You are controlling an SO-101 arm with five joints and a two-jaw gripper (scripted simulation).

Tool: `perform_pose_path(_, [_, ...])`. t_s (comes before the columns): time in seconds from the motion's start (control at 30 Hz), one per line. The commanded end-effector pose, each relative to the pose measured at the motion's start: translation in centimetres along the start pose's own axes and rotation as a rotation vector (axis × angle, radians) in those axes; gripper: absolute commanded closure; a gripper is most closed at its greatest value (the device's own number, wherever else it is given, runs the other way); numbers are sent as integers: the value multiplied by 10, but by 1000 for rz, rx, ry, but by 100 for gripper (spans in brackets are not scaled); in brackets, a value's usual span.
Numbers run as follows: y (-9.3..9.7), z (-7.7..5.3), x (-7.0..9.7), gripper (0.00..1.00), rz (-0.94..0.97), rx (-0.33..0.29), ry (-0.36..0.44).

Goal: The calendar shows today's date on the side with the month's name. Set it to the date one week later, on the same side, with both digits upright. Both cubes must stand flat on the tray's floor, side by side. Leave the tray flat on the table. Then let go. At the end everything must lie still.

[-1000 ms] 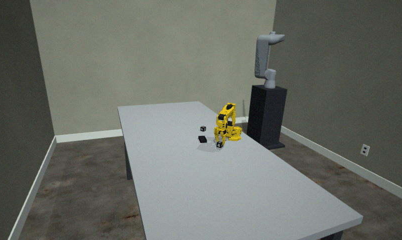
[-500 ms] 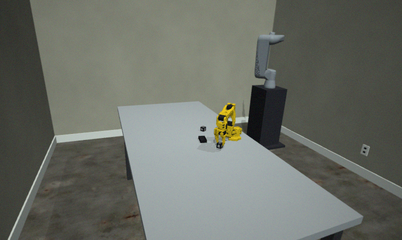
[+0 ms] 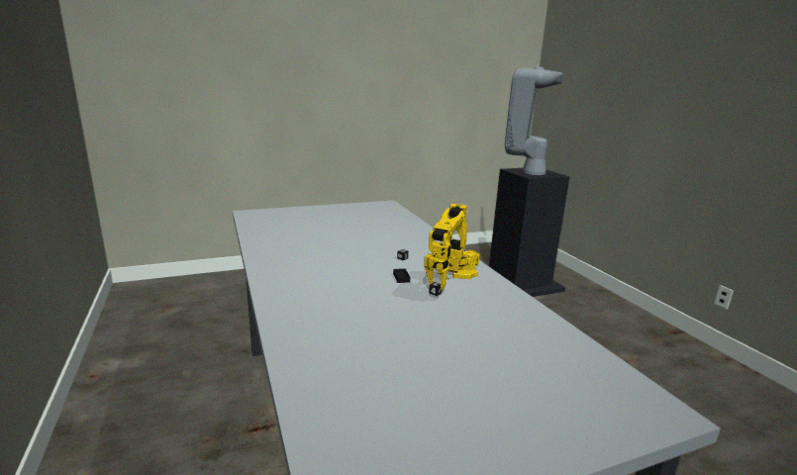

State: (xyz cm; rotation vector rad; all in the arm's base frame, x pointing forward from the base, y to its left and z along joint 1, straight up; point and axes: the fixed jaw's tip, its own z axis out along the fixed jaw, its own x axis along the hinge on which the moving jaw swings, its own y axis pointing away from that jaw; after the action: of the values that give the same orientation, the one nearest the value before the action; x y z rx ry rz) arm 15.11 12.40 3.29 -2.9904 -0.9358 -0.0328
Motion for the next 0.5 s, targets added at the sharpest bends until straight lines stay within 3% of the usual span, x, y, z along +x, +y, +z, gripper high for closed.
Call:
perform_pose_path(0.0, [0,-1,4,100,0,5,30])
perform_pose_path(0.47, [0,3,4,100,0,5,30])
